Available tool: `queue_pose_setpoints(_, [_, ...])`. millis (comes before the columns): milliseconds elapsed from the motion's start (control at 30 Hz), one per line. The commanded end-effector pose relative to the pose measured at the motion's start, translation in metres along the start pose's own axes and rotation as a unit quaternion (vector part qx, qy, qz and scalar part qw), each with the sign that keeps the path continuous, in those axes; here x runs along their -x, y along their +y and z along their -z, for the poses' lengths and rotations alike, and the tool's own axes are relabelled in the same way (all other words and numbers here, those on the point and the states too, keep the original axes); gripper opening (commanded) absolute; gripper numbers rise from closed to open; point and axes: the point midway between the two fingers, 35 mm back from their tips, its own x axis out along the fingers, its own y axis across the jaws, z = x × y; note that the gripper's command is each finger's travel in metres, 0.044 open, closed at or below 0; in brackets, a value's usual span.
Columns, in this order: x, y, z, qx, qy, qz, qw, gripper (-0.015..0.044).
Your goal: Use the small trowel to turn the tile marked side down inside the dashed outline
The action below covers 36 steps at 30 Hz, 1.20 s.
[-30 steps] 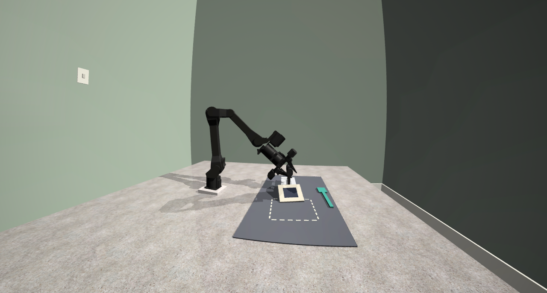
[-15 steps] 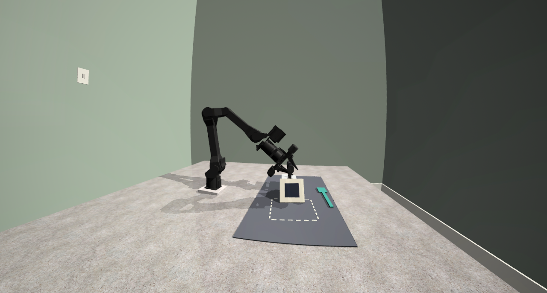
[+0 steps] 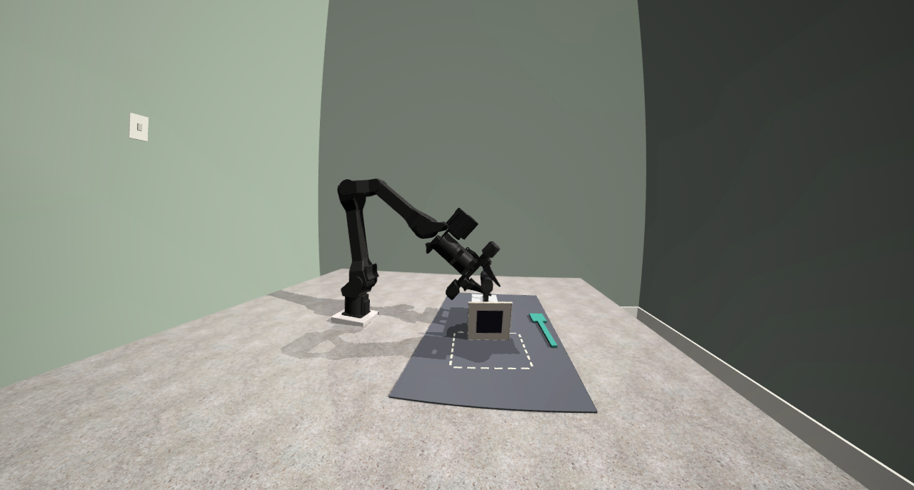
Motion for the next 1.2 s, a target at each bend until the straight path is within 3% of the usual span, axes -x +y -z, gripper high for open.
queue_pose_setpoints(0, [0.002, -0.007, 0.002, 0.002, -0.003, 0.011, 1.000, 0.0000])
queue_pose_setpoints(500, [0.022, -0.029, -0.058, 0.000, -0.004, 0.012, 1.000, 0.0000])
queue_pose_setpoints(1167, [0.022, -0.029, -0.058, 0.000, -0.005, 0.012, 1.000, 0.0000])
